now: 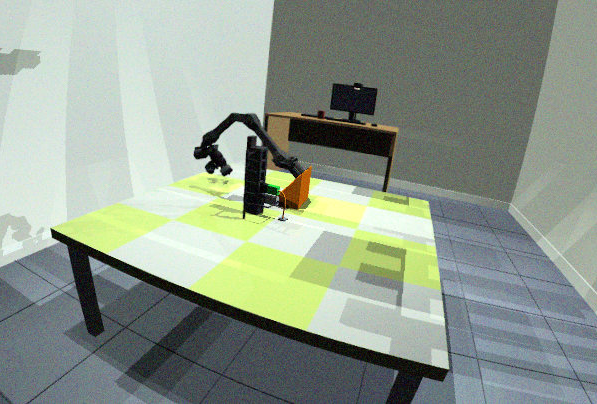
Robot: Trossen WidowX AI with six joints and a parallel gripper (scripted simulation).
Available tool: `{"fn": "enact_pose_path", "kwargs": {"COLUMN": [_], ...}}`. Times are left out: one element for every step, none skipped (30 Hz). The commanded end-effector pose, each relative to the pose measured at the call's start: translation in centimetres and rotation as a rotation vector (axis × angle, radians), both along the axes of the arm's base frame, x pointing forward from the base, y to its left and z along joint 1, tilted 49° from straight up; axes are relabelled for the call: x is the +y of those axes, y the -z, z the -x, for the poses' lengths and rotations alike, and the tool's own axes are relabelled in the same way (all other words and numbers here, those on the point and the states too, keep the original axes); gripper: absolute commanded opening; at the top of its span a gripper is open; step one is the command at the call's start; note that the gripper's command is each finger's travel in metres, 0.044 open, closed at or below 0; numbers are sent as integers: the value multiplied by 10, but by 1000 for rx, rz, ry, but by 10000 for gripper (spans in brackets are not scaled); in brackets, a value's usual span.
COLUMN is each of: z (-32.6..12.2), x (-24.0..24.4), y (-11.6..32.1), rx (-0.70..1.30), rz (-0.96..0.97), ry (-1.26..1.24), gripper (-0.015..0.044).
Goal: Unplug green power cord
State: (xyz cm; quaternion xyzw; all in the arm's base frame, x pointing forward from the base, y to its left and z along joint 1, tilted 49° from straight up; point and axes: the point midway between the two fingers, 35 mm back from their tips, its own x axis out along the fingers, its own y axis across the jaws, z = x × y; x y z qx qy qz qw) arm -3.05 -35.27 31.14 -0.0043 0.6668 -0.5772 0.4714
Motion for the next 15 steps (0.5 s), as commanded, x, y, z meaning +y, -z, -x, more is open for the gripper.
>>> {"fn": "enact_pose_path", "kwargs": {"z": [-35,-45,-54,-64,-74,-84,-94,-104,-113,-123,-133,-143,-153,-162,-172], "x": [-2,-2,-2,-2,-1,0,1,2,4,6,7,9,11,13,15], "y": [6,7,8,9,10,11,12,13,14,15,15,16,17,18,19], "rx": [-33,-40,-47,-54,-62,-69,-77,-84,-90,-96,-101,-105,-109,-114,-119], "rz": [8,10,12,13,15,16,17,19,20,22,24,27,30,33,35], "ry": [-98,-126,-154,-182,-211,-239,-267,-295,-324,-352,-379,-405,-430,-456,-482], "gripper": [160,160,160,160,160,160,160,160,160,160,160,160,160,160,160]}}
